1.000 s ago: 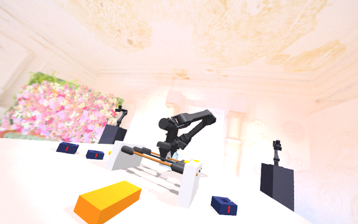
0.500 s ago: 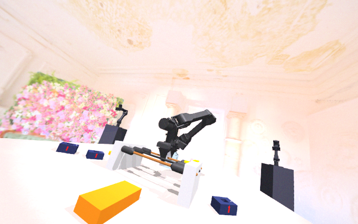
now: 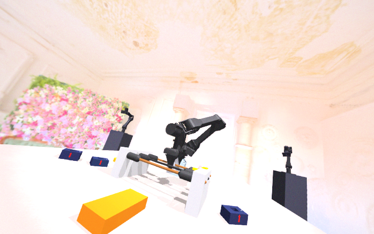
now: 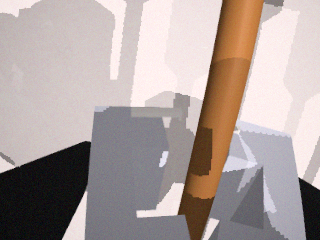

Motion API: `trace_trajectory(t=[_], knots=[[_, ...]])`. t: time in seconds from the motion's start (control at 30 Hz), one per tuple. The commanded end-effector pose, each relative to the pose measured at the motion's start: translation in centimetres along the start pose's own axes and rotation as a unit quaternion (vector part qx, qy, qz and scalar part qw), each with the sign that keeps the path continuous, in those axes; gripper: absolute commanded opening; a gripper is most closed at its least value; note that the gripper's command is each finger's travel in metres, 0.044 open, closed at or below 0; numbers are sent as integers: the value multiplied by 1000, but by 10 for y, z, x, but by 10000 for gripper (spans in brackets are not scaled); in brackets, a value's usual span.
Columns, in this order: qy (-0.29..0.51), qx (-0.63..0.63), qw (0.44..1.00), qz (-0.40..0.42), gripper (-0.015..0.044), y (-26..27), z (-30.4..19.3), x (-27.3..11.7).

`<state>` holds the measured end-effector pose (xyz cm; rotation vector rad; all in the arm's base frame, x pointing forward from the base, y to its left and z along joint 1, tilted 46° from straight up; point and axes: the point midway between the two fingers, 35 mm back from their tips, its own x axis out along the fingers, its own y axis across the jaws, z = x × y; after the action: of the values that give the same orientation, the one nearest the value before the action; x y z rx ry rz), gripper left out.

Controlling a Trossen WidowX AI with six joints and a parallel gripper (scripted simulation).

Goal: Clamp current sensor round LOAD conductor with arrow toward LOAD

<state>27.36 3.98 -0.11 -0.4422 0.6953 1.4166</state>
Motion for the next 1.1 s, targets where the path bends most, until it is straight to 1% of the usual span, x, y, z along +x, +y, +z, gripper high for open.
trace_trajectory(t=[0.0,0.47,1.0,1.03,1.07], knots=[[0,0,1000,0,0,0,0,0],[0,0,1000,0,0,0,0,0],[1,0,1000,3,420,0,0,-1],[3,1,1000,13,440,-1,-1,-2],[7,2,1000,29,440,-2,-3,-5]])
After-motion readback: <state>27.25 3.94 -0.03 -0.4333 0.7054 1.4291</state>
